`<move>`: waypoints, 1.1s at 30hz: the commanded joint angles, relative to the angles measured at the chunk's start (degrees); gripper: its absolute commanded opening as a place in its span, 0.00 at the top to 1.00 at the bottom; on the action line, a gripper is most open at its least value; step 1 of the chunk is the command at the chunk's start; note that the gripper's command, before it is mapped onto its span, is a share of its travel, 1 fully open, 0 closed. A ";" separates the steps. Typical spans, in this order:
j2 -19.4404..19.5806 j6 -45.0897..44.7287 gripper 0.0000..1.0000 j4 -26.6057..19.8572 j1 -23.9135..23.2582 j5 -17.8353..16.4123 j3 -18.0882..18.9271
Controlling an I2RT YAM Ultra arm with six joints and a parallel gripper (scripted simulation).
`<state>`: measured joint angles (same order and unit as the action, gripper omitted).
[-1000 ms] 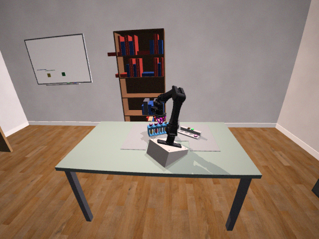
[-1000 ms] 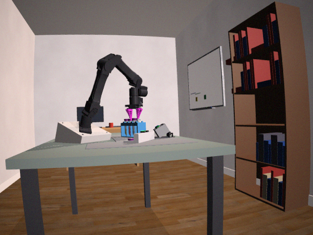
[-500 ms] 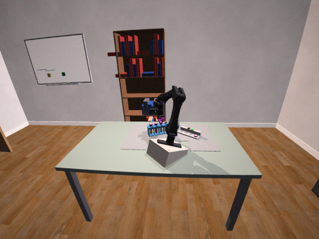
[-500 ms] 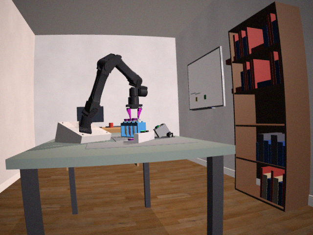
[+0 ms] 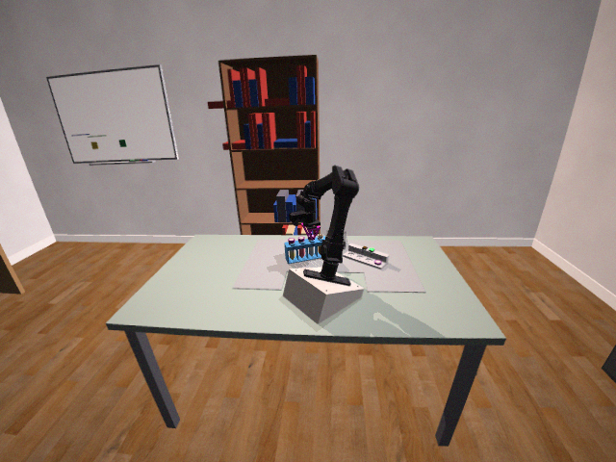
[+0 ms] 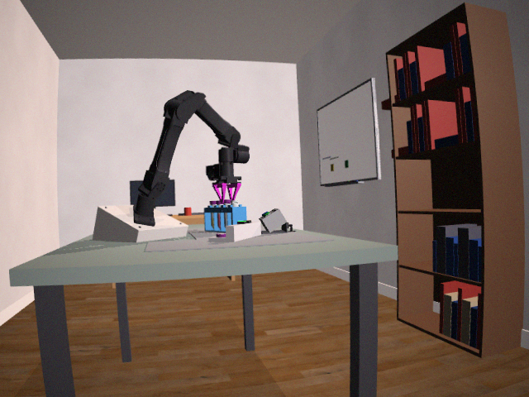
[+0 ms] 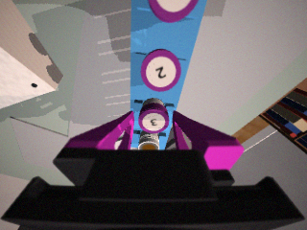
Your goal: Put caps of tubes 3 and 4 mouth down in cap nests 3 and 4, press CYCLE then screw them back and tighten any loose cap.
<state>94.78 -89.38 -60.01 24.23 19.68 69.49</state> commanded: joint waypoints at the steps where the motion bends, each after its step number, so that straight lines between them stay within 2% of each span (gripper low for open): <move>1: -0.43 -10.67 0.51 -0.01 0.18 -0.01 0.37; 7: -0.43 -10.66 0.51 -0.04 0.19 -0.01 0.39; 8: -0.43 -10.66 1.00 -0.04 0.19 -0.01 0.39; 22: -0.43 -10.66 1.00 -0.03 0.19 -0.01 0.38; 33: -0.42 20.82 1.00 0.05 0.16 -0.01 0.34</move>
<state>94.80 -79.72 -59.96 24.23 19.66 69.49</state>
